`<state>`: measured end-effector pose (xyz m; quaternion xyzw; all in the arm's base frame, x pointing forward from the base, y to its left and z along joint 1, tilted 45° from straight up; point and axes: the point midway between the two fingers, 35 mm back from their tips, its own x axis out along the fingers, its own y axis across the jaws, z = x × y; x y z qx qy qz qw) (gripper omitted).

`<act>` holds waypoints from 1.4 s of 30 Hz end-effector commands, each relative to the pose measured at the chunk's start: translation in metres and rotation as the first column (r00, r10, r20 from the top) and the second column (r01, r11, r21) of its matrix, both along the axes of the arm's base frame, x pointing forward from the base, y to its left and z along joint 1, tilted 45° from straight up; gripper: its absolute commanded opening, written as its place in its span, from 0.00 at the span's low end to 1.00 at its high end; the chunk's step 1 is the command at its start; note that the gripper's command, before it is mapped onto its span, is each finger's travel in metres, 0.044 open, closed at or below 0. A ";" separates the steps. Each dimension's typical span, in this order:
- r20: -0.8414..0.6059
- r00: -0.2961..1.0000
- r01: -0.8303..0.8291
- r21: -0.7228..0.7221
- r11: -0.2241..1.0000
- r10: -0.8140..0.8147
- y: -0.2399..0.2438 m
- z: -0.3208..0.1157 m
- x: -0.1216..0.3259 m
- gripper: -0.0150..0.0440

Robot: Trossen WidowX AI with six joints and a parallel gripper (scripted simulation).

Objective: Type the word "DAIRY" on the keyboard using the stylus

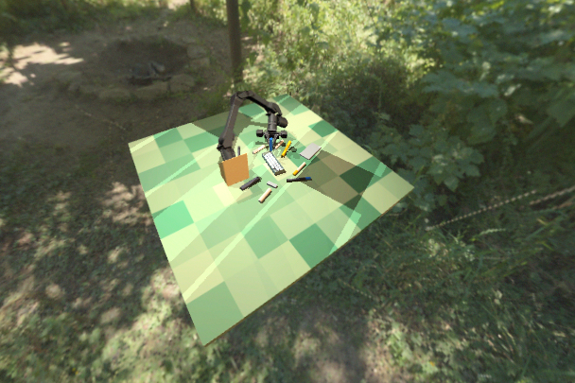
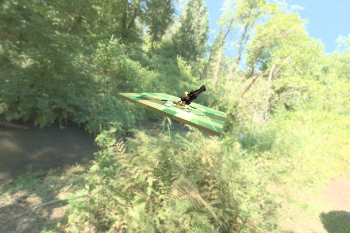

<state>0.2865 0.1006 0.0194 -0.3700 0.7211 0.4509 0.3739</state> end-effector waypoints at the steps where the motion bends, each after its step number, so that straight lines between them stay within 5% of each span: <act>1: -0.003 1.000 0.005 0.000 1.000 -0.005 0.002 -0.003 0.000 0.39; 42: -0.004 1.000 0.005 0.000 1.000 -0.005 0.009 -0.010 -0.001 0.39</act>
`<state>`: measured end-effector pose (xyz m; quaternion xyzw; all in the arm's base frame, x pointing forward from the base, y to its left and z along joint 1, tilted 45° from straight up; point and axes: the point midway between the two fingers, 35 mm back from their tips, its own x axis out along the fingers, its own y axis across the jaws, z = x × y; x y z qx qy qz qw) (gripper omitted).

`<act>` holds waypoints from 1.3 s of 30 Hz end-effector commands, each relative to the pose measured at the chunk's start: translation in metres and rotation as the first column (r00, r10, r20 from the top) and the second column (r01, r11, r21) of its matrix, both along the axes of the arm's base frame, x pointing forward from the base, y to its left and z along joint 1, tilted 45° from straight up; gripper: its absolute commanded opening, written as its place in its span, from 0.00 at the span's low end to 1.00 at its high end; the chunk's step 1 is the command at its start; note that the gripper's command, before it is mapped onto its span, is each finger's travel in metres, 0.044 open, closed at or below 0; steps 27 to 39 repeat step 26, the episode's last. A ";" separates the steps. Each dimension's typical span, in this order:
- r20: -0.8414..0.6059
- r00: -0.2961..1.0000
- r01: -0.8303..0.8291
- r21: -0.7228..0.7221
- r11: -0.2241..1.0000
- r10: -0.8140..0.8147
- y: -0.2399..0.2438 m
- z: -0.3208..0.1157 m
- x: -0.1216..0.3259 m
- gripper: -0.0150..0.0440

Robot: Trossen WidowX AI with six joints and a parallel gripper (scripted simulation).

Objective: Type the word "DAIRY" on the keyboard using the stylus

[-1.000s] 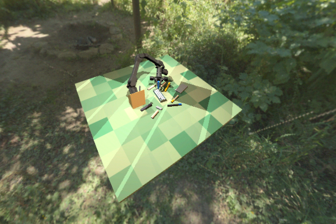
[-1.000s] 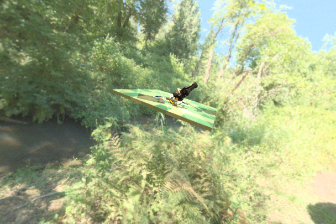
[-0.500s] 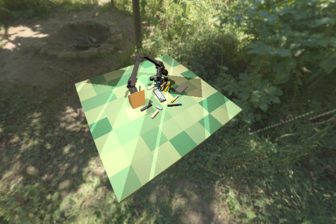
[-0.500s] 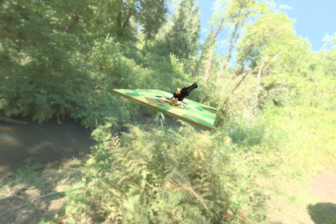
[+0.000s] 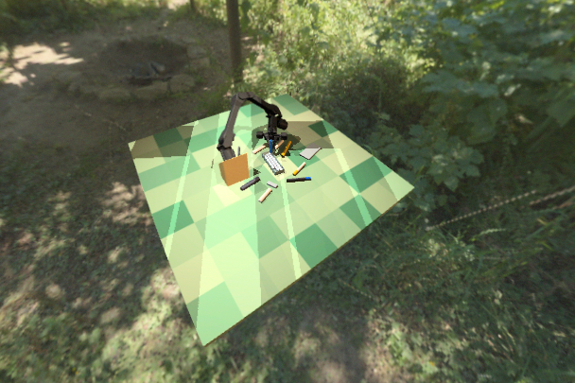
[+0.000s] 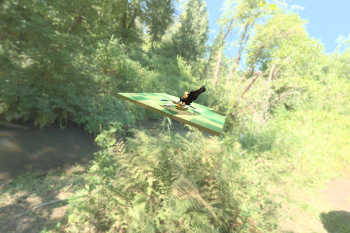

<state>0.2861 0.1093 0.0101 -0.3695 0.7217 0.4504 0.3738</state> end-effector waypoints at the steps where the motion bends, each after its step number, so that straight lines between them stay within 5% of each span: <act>1: -0.003 1.000 0.003 0.001 1.000 -0.003 0.000 -0.001 0.000 0.39; 39: -0.004 1.000 0.013 0.000 1.000 -0.013 -0.025 0.023 0.000 0.39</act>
